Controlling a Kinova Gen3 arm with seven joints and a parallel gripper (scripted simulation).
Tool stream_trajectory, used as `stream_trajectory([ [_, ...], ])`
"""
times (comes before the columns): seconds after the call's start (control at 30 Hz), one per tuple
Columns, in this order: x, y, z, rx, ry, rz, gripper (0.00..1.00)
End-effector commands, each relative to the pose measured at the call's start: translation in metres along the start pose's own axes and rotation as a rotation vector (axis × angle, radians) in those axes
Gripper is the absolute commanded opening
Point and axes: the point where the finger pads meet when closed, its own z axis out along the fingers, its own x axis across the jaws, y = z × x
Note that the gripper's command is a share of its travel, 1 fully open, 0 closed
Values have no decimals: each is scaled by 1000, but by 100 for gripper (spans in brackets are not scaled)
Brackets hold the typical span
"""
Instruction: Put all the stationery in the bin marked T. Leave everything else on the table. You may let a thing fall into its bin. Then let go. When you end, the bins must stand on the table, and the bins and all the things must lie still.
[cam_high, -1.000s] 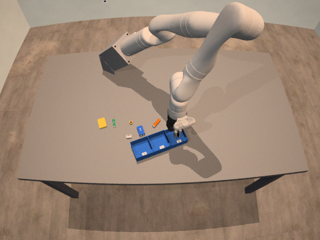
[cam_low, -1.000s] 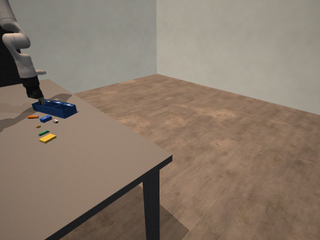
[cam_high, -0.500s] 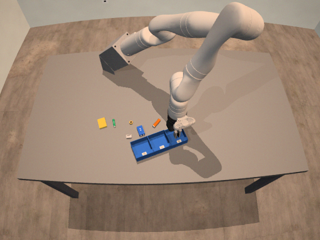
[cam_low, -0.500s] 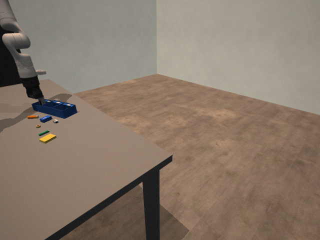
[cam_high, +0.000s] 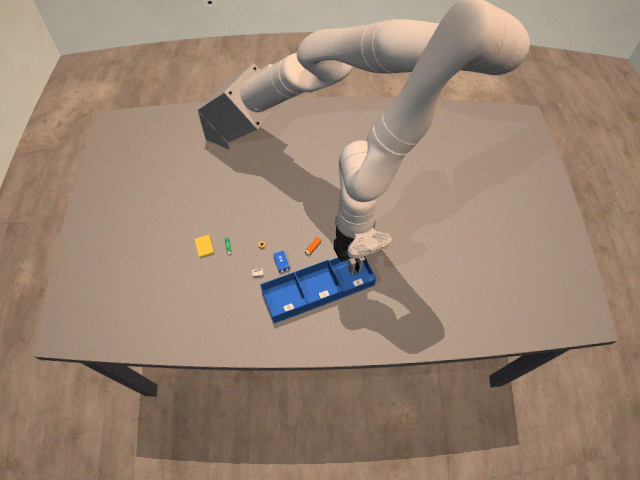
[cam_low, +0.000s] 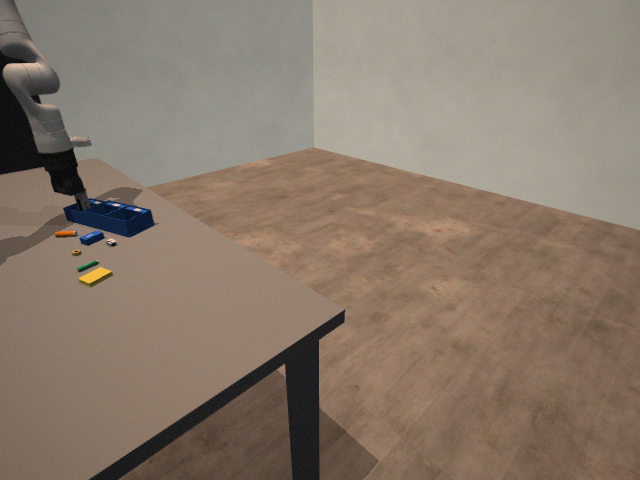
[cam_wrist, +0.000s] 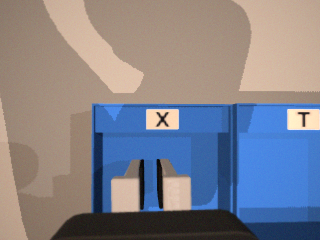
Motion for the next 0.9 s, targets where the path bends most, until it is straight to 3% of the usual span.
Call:
stream_trajectory([
  [0.0, 2, -1, -7, 4, 3, 7, 31],
  [0.43, 2, -1, -22, 3, 3, 7, 31],
  [0.7, 2, -2, -53, 5, 4, 5, 31],
  [0.87, 2, -2, -53, 5, 4, 5, 31],
])
